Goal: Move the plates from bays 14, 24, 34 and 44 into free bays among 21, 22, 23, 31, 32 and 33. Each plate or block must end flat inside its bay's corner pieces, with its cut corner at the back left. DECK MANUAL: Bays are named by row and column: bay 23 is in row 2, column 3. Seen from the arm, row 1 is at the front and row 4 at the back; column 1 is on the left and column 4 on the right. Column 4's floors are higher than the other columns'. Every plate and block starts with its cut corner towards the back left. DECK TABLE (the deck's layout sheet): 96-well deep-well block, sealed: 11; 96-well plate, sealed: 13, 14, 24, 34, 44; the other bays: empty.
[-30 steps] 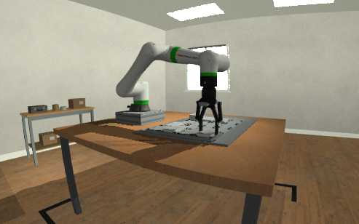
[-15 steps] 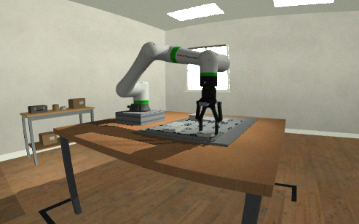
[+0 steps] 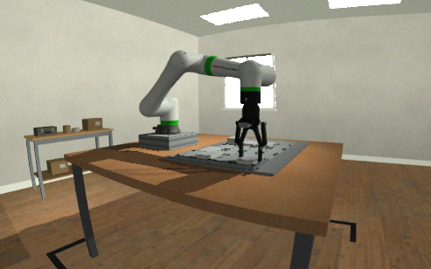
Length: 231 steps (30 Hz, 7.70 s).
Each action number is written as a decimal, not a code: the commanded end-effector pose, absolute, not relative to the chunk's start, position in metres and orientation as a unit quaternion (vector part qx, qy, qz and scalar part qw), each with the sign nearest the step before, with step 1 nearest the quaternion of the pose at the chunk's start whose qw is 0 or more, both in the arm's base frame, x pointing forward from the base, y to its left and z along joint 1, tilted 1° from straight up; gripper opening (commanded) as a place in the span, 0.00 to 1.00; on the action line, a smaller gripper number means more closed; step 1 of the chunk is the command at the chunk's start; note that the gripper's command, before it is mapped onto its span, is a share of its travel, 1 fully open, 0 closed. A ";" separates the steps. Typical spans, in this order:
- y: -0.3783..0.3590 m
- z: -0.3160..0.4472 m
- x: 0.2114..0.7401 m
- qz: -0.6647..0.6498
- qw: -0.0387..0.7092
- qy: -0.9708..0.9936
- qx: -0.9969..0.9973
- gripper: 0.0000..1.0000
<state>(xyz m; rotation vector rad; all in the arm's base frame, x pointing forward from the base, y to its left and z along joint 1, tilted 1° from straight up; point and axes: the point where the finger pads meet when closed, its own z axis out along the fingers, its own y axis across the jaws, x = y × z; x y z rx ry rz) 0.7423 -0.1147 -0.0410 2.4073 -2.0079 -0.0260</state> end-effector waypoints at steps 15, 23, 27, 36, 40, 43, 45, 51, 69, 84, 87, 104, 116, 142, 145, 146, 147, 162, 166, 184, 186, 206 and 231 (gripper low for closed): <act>-0.115 -0.039 0.743 -0.007 0.003 -0.640 0.768 0.58; -0.115 -0.039 0.743 -0.007 0.003 -0.640 0.768 0.58; -0.115 -0.039 0.743 -0.007 0.003 -0.640 0.768 0.10; -0.115 -0.039 0.743 -0.007 0.003 -0.640 0.768 0.10; -0.115 -0.039 0.743 -0.007 0.003 -0.640 0.768 0.10; -0.115 -0.039 0.743 -0.007 0.003 -0.640 0.768 0.10; -0.115 -0.039 0.743 -0.007 0.003 -0.640 0.768 0.10; -0.115 -0.037 0.743 -0.007 0.003 -0.640 0.768 0.10; -0.115 -0.032 0.743 -0.007 0.003 -0.640 0.768 0.10; -0.115 -0.025 0.743 -0.007 0.003 -0.640 0.768 0.10; -0.115 -0.024 0.743 -0.007 0.003 -0.640 0.768 0.10; -0.115 -0.004 0.744 -0.007 0.003 -0.640 0.768 0.10; -0.115 0.012 0.744 -0.007 0.003 -0.640 0.768 0.10; -0.080 0.014 0.725 -0.007 0.003 -0.641 0.768 0.10; -0.073 0.014 0.721 -0.007 0.003 -0.641 0.768 0.10; -0.071 0.014 0.720 -0.007 0.003 -0.641 0.768 0.10; -0.068 0.014 0.719 -0.007 0.003 -0.641 0.768 0.10; -0.038 0.015 0.702 -0.007 0.003 -0.641 0.768 0.10; -0.028 0.015 0.697 -0.007 0.003 -0.641 0.768 0.10; 0.009 0.015 0.677 -0.007 0.003 -0.641 0.768 0.10; 0.014 0.015 0.674 -0.007 0.003 -0.641 0.768 0.10; 0.051 0.016 0.654 -0.007 0.003 -0.641 0.768 0.10; 0.106 0.016 0.625 -0.007 0.003 -0.641 0.768 0.10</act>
